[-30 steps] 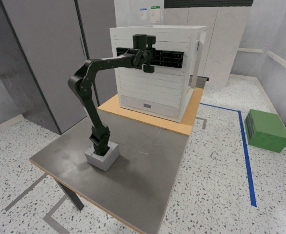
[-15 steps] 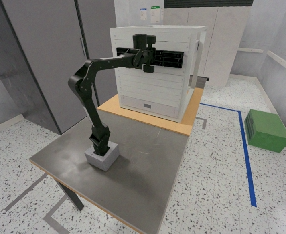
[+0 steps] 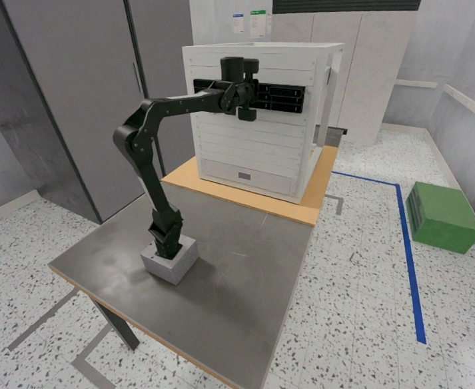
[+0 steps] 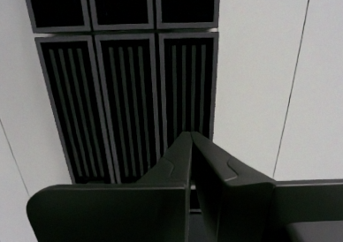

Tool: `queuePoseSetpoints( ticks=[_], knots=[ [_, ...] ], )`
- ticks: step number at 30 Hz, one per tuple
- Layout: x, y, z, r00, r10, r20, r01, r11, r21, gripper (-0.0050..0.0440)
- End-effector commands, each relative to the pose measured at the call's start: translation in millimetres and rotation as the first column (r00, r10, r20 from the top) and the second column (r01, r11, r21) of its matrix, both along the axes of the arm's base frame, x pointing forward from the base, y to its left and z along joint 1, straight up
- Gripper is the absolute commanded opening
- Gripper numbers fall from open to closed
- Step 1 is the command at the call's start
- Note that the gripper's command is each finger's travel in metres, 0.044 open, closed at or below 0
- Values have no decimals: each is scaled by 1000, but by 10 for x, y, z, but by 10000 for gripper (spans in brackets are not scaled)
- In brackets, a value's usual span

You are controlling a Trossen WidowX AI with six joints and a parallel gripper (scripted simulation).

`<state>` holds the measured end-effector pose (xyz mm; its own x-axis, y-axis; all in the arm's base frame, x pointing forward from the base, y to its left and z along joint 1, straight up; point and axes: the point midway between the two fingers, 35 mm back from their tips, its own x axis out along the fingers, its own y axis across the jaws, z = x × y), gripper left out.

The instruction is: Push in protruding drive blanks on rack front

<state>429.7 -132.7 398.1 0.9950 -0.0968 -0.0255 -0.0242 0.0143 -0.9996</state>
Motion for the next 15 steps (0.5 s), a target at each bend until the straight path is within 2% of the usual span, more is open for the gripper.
queuePoseSetpoints(
  ticks=[1,5,10,12,15],
  knots=[
    [12,12,107,1000,1,23,-1,1000,-12,-50],
    [-105,23,106,1000,1,23,-1,1000,-12,-50],
    [-398,52,103,1000,1,23,-1,1000,-12,-50],
    [-398,52,103,1000,1,23,-1,1000,-12,-50],
    [-532,65,101,1000,1,23,-1,1000,-12,-50]
  ],
)
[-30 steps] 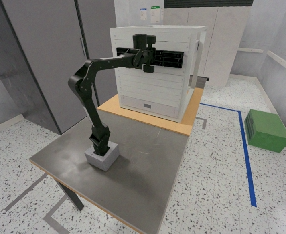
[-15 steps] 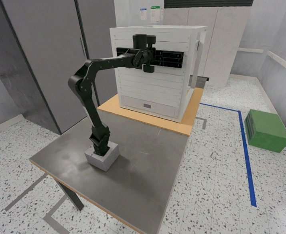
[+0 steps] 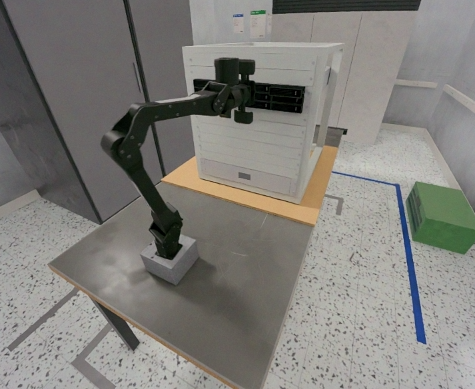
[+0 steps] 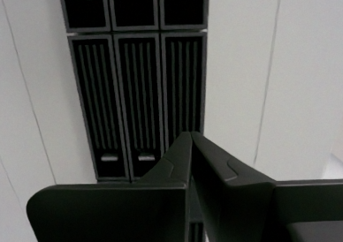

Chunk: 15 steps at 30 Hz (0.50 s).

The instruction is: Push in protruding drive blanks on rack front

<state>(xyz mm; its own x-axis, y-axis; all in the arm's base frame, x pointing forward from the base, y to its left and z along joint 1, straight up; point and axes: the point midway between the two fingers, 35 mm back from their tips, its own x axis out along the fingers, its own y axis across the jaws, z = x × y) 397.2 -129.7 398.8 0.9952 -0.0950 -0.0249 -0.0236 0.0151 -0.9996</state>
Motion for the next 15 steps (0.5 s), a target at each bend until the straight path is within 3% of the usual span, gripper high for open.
queuePoseSetpoints(
  ticks=[1,15],
  knots=[
    [-232,37,95,1000,-1,22,1,1000,-13,-50],
    [-253,39,94,1000,-1,22,1,1000,-13,-50]
  ],
)
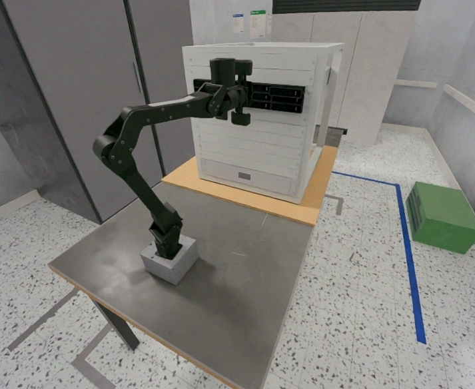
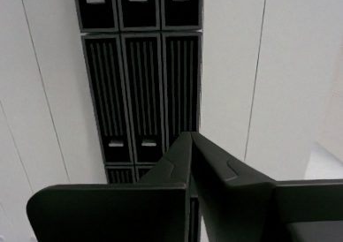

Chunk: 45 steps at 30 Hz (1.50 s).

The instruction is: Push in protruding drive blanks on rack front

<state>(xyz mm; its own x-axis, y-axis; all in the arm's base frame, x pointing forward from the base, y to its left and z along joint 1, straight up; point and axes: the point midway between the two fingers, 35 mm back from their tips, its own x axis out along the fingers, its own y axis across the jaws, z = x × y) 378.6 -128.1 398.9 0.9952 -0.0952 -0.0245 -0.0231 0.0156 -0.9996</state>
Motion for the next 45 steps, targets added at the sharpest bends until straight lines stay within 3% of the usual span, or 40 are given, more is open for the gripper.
queuePoseSetpoints(
  ticks=[1,6,14,20,26,45],
  knots=[
    [-67,23,93,1000,0,22,1,1000,-13,-50],
    [-74,24,68,1000,0,22,1,1000,-13,-50],
    [-149,34,-201,1000,0,22,1,1000,-13,-50],
    [-138,33,-210,1000,0,22,1,1000,-13,-50],
    [16,18,-210,1000,0,22,1,1000,-13,-50],
    [45,13,-203,1000,0,22,1,1000,-13,-50]
  ],
)
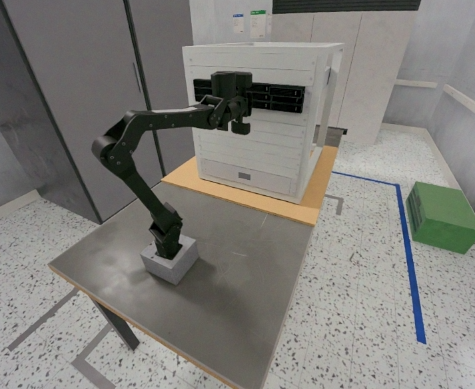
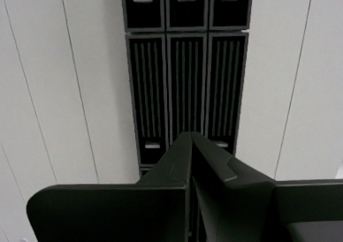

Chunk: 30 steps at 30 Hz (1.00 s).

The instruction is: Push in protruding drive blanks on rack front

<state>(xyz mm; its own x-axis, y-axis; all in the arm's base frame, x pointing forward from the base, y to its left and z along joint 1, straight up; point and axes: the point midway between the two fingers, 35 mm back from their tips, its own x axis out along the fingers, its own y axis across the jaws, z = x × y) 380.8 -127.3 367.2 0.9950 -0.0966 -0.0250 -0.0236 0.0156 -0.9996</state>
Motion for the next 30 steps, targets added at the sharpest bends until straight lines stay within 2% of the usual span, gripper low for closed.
queuePoseSetpoints(
  ticks=[1,22,30],
  knots=[
    [37,2,118,1000,1,22,-1,1000,-13,-50],
    [64,-3,126,1000,1,22,-1,1000,-13,-50],
    [163,-12,127,1000,1,22,-1,1000,-13,-50]
  ],
)
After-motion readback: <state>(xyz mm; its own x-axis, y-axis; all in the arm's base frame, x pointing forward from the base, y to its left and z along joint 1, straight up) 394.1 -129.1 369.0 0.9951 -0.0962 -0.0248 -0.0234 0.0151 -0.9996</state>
